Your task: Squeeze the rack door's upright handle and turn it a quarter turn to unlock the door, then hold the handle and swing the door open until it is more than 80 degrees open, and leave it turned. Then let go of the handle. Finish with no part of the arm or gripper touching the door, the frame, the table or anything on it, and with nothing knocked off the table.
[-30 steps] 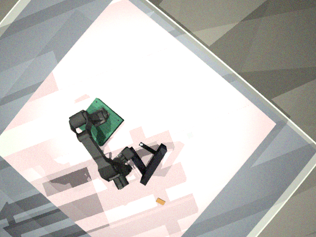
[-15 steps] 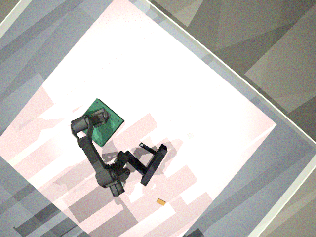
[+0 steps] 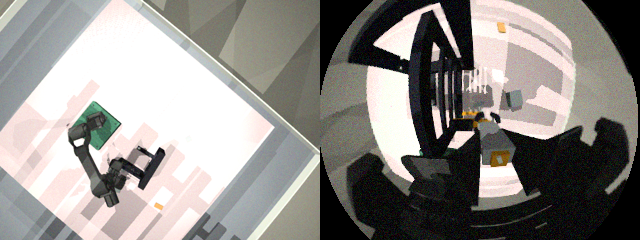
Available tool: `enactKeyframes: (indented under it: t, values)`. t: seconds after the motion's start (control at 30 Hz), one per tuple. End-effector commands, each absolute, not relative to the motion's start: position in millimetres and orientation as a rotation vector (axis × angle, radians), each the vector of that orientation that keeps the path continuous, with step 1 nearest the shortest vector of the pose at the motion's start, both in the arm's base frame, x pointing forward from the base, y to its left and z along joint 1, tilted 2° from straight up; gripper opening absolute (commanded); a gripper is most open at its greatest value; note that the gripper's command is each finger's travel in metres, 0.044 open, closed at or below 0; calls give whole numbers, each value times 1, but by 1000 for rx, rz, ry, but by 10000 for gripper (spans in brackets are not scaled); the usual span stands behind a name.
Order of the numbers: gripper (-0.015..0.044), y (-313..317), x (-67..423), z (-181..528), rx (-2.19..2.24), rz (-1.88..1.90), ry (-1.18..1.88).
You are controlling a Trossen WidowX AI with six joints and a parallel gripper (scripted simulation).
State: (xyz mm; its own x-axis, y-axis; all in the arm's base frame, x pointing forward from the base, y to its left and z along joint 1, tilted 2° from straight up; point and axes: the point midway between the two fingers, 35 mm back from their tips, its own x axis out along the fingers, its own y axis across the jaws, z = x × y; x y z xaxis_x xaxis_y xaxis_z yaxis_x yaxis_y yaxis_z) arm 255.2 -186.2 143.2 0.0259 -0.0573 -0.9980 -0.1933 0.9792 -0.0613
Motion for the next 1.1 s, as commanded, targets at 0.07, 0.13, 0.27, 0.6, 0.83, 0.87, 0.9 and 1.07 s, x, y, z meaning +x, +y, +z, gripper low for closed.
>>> enactKeyframes:
  t: [0.07,0.13,0.27,0.6,0.83,0.87,0.9,1.07]
  values:
    - [20,-187,256,144,-217,129,1545]
    - [20,-187,256,144,-217,129,1545]
    - [20,-187,256,144,-217,129,1545]
    - [257,-187,256,144,-217,129,1545]
    - [292,-187,256,148,-218,129,1545]
    - [292,-187,256,149,-218,129,1545]
    - [292,-187,256,150,-218,129,1545]
    - [292,-187,256,156,-218,129,1545]
